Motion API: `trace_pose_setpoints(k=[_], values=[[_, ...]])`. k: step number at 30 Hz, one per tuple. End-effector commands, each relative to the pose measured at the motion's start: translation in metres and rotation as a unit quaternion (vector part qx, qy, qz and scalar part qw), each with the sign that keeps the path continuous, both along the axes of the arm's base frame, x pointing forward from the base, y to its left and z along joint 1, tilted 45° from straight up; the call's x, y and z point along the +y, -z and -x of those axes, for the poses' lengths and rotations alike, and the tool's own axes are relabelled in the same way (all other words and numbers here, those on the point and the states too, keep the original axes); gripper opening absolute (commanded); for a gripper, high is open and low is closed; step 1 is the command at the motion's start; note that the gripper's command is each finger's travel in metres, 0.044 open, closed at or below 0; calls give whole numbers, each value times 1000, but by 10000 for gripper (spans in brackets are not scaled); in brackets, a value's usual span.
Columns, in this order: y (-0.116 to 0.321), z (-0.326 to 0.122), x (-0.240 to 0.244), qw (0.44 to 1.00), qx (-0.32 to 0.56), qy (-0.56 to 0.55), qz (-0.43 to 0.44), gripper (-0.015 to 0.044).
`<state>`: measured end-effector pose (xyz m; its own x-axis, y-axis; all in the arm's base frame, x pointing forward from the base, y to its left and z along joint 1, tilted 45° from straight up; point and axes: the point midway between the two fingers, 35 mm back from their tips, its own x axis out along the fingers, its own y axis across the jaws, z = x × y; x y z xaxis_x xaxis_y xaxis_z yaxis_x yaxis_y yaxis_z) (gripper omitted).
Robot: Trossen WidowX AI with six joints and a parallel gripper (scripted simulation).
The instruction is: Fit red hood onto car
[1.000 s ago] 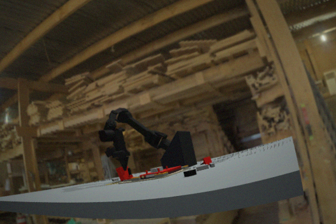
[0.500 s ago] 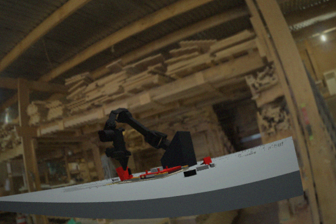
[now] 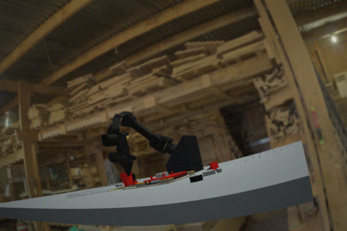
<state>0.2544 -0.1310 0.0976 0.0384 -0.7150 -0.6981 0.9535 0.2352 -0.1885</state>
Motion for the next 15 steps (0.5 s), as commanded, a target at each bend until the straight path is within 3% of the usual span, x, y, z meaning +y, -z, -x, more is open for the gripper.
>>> trace_pose_setpoints(k=[1, 15], values=[[0, -1, 0, 1000, -11, 9, -3, 0], [-1, -1, -1, 999, -38, 35, -4, 0]])
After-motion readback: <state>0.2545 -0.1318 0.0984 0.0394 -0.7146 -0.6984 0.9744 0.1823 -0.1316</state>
